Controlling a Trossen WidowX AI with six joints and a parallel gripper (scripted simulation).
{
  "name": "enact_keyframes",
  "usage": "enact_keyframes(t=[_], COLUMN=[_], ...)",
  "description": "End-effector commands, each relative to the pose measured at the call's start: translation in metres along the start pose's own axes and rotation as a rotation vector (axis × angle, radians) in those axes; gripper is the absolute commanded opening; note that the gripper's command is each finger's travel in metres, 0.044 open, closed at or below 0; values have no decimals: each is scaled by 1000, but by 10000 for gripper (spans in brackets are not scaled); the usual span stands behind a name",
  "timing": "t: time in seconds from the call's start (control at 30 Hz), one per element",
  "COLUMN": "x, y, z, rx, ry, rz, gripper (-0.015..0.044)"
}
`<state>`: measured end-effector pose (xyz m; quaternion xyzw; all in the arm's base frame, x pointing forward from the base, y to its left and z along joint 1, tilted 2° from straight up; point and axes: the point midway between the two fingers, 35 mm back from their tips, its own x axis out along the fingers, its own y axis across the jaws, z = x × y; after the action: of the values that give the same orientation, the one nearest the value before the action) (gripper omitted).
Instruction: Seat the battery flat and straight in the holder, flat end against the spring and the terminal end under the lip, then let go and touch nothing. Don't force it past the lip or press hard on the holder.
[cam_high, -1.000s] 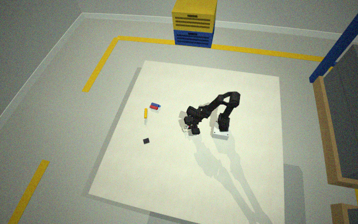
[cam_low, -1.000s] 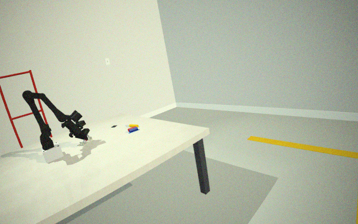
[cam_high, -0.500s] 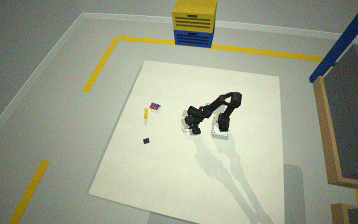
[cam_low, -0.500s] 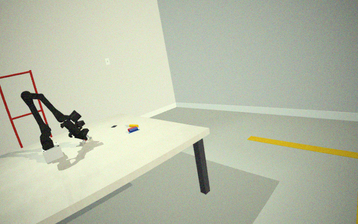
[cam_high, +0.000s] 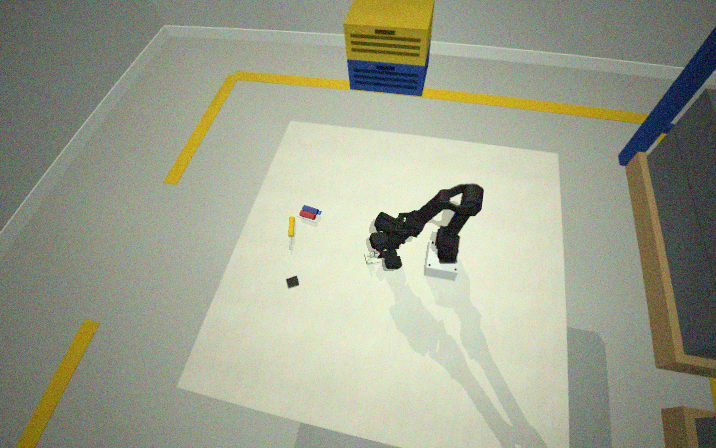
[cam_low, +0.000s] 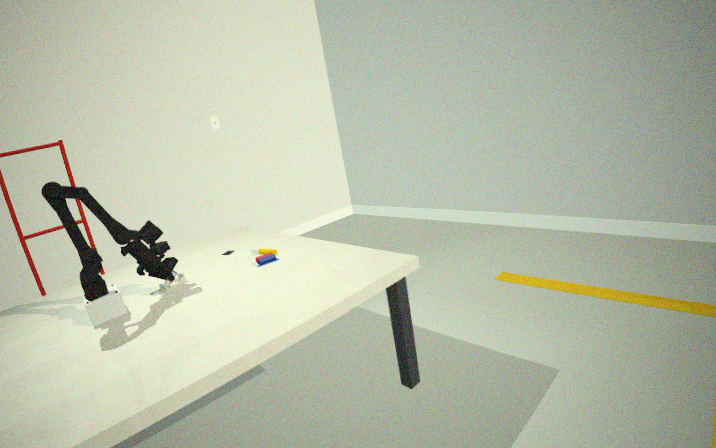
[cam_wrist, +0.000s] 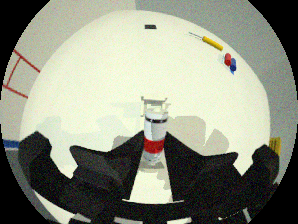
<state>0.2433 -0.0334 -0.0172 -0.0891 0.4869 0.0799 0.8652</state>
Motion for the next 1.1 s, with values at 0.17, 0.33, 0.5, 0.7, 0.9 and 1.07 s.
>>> enact_keyframes(t=[0.17, 0.33, 0.5, 0.7, 0.9, 1.07], x=[4, 6, 7, 9, 11, 12], y=[1, 1, 1, 1, 1, 1], z=[-4, -3, -2, -1, 0, 1], rx=[8, 10, 12, 12, 13, 12], ry=[70, 102, 133, 171, 208, 239], rz=[9, 12, 15, 18, 20, 23], gripper=[81, 81, 81, 81, 81, 81])
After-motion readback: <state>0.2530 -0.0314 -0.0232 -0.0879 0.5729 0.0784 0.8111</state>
